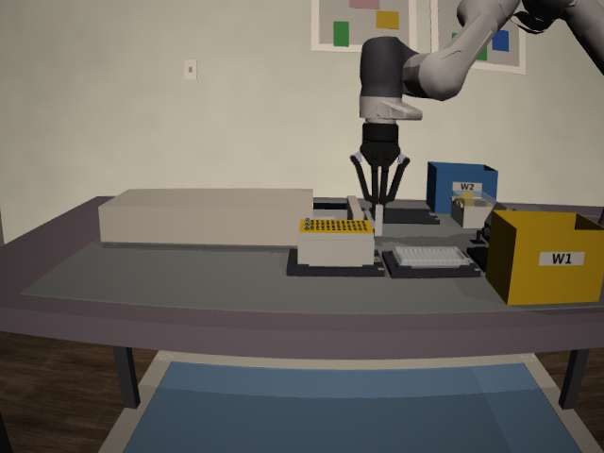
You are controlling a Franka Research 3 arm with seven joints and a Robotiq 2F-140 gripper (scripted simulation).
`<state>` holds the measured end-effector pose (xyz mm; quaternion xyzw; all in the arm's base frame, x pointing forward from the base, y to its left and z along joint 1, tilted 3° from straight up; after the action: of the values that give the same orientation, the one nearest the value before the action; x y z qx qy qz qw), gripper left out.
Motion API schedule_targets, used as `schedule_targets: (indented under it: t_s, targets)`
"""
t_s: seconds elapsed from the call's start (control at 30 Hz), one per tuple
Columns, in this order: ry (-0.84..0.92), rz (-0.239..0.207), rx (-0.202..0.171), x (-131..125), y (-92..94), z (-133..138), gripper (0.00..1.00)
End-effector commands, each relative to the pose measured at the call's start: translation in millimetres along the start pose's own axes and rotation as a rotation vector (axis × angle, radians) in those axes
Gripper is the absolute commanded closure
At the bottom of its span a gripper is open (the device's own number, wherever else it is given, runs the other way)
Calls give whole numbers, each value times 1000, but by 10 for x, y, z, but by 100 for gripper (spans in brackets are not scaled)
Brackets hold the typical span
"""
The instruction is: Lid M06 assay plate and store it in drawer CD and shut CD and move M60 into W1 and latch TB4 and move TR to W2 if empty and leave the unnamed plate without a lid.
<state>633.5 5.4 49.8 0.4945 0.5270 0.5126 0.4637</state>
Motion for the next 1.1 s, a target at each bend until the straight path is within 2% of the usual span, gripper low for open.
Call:
schedule_targets:
  t_s: [0.0,1.07]
  targets:
    - [10,-3,1,-10,-6,47,100]
    - [10,-3,1,-25,-6,390,100]
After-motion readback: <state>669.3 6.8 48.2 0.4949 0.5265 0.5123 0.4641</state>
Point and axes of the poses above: the point where the finger pads meet when closed, its own y axis back along the fingers, its own z axis across the jaws, x = y × z, the point moved 7 cm from there along y, back along the fingers, and after that the axes turned 3 degrees about y, right-handed, at the moved point
